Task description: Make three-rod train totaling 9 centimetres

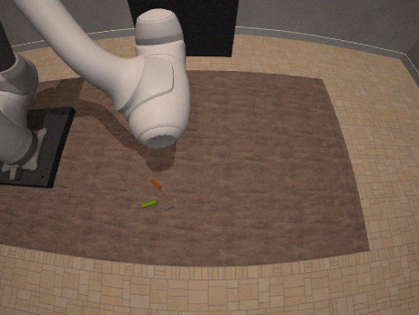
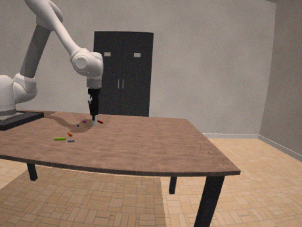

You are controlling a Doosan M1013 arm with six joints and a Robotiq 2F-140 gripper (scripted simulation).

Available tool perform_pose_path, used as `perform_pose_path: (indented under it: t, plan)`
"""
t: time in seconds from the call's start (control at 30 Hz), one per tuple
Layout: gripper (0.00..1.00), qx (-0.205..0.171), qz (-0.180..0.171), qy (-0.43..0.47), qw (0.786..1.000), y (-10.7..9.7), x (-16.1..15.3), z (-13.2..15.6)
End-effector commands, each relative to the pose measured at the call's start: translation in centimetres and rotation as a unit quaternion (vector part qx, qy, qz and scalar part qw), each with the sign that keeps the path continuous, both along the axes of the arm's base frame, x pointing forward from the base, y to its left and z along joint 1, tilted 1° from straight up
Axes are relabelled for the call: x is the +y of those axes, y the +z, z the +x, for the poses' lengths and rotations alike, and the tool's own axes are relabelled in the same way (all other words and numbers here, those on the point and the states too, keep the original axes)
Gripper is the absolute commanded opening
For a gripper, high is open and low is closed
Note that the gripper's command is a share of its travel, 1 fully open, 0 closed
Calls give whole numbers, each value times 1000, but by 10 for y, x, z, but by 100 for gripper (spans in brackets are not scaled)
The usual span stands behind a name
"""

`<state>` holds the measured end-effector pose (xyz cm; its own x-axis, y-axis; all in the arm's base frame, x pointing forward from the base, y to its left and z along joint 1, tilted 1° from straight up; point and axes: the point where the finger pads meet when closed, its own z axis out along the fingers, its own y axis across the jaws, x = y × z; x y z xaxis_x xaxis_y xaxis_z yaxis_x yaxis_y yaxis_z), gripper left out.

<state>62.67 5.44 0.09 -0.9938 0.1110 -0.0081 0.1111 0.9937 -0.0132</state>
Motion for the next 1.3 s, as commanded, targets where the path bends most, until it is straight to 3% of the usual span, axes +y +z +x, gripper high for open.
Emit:
perform_pose_path:
  t: [0.0,0.4,0.8,1.27]
  plan:
    - [3,0,0,0,1000,0,0,0]
    - [3,0,0,0,1000,9,0,0]
    - [3,0,0,0,1000,88,1,-1]
    - [3,0,0,0,1000,100,1,-1]
